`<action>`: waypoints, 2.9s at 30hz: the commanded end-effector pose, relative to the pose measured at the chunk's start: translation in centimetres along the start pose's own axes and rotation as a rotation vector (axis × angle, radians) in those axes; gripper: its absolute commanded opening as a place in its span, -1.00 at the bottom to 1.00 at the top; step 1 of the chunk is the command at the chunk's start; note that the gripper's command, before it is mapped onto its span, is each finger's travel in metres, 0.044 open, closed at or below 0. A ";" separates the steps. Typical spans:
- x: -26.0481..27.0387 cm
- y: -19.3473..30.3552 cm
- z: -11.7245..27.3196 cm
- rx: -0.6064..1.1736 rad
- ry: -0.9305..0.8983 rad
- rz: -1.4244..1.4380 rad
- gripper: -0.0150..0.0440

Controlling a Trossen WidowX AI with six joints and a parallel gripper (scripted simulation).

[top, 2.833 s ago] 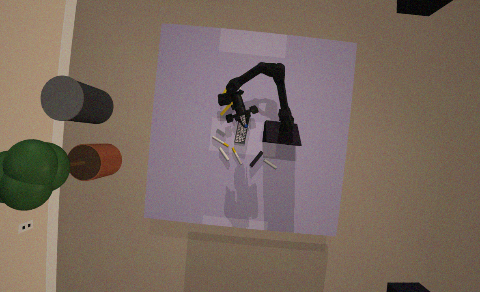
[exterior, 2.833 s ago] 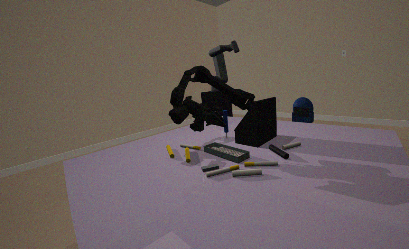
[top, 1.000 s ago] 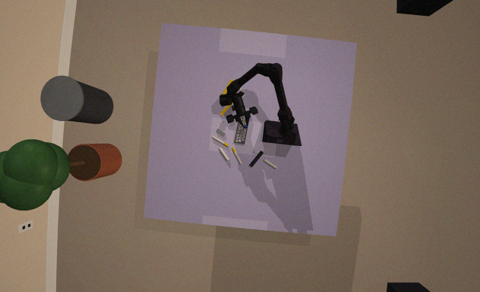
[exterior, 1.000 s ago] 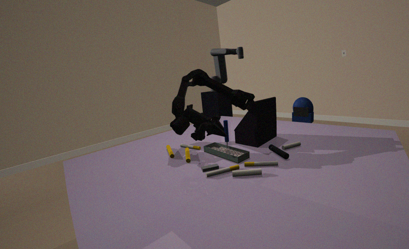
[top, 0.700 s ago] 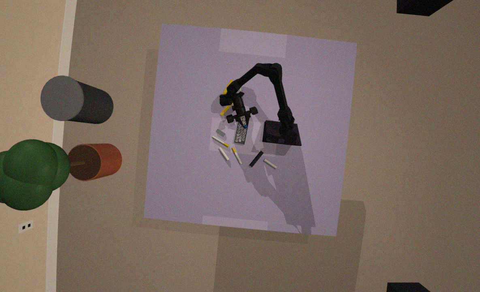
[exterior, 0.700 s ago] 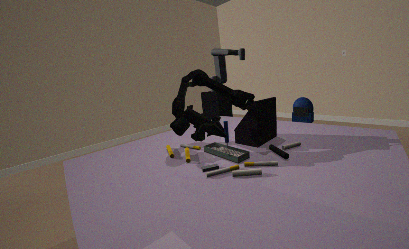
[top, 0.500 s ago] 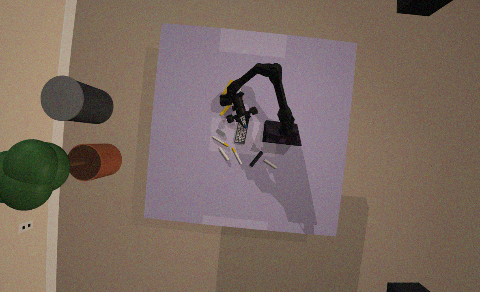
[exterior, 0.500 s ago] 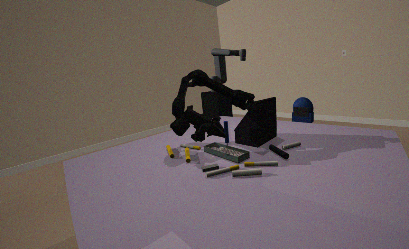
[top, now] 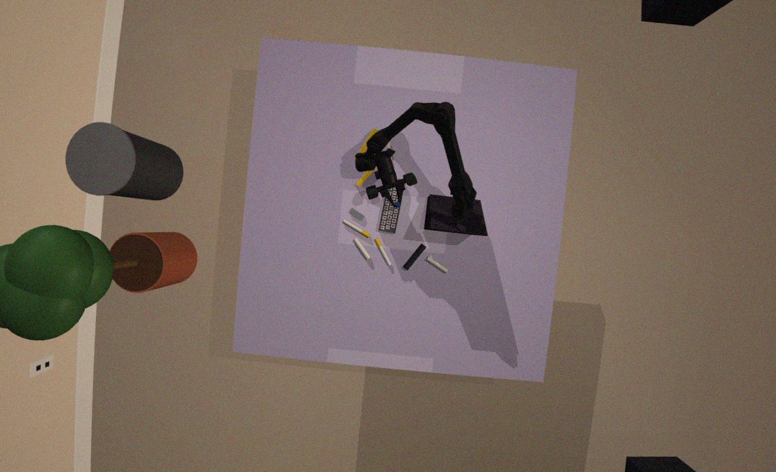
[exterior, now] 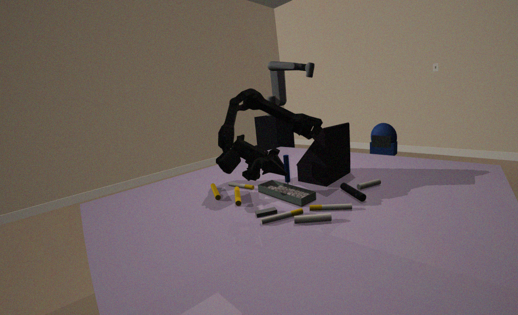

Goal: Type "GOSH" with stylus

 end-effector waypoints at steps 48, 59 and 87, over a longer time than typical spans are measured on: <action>-0.9 0.5 6.5 -0.002 0.001 0.001 -0.49; -0.6 -1.2 5.4 -0.003 0.002 0.000 -0.49; -0.3 -2.0 4.9 -0.003 0.002 0.000 -0.22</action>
Point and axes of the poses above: the point midway between the two fingers, 35 mm back from their tips, its own z axis back along the fingers, its own x axis across the jaws, y = z × x, the point moved 4 cm from there along z, back along the fingers, and after that the axes turned 13 degrees about -z, right-handed, at the moved point
